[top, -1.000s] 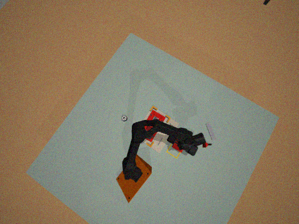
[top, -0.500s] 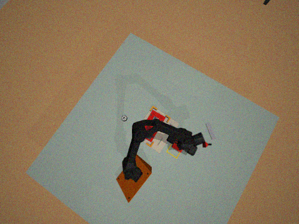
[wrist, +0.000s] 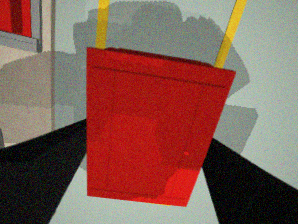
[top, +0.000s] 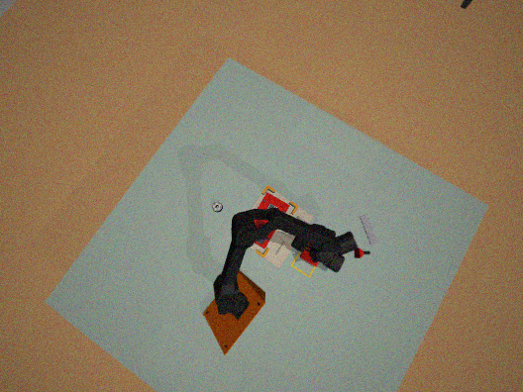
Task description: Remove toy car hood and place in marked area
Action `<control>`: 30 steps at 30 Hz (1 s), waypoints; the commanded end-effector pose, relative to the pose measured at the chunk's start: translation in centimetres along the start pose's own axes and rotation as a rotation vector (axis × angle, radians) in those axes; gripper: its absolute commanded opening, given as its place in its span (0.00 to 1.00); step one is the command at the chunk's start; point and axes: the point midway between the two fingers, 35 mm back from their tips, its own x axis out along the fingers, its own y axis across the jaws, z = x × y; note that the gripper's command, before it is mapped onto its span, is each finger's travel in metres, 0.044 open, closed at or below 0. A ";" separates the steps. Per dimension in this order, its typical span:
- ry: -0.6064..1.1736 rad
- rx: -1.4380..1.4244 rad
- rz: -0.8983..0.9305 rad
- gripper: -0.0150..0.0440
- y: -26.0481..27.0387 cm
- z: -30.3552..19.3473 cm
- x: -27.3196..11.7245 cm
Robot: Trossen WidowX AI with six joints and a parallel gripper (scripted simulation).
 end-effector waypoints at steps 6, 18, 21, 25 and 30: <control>-0.003 0.003 0.003 0.25 0.1 0.0 0.4; -0.003 0.003 0.004 0.25 0.1 0.0 1.0; 0.000 0.000 0.001 0.39 0.0 0.0 0.9; 0.000 0.000 0.001 0.57 0.0 0.0 0.9; 0.000 0.000 0.001 0.79 0.0 0.0 0.9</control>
